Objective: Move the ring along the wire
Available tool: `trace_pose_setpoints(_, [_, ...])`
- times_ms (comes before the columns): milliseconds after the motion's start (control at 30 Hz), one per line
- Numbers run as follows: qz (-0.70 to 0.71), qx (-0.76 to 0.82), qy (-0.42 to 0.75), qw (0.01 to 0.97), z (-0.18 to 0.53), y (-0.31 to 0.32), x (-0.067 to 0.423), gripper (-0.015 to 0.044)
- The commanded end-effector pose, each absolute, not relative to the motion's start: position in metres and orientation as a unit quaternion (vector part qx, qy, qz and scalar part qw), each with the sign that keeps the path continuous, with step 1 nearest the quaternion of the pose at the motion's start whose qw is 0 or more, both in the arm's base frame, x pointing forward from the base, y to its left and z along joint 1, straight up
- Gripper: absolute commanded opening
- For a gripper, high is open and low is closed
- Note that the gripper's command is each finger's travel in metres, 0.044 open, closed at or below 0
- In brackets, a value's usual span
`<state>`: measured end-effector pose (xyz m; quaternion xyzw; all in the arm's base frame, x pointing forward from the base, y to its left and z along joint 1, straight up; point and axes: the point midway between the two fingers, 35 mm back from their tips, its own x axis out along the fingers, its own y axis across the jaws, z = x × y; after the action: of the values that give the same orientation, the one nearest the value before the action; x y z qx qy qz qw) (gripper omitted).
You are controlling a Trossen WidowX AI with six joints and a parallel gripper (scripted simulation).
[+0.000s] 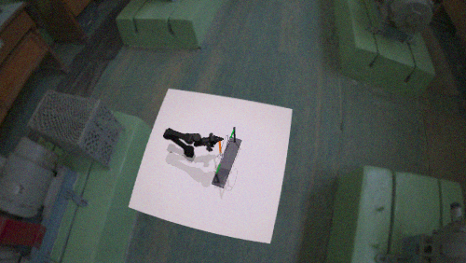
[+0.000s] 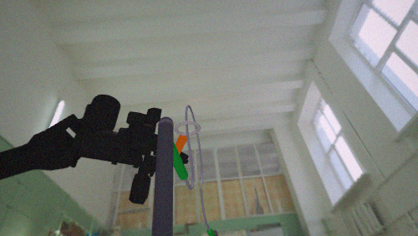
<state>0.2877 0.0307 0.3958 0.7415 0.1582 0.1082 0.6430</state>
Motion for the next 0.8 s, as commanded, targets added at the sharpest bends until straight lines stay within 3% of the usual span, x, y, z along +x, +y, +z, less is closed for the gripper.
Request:
trace_pose_setpoints(0, [0.109, 0.733, 0.155, 0.654, 0.4002, 0.0307, 0.2869, -0.0150])
trace_pose_setpoints(767, [0.095, 0.699, 0.164, 0.690, 0.3970, 0.0312, 0.2870, -0.0150])
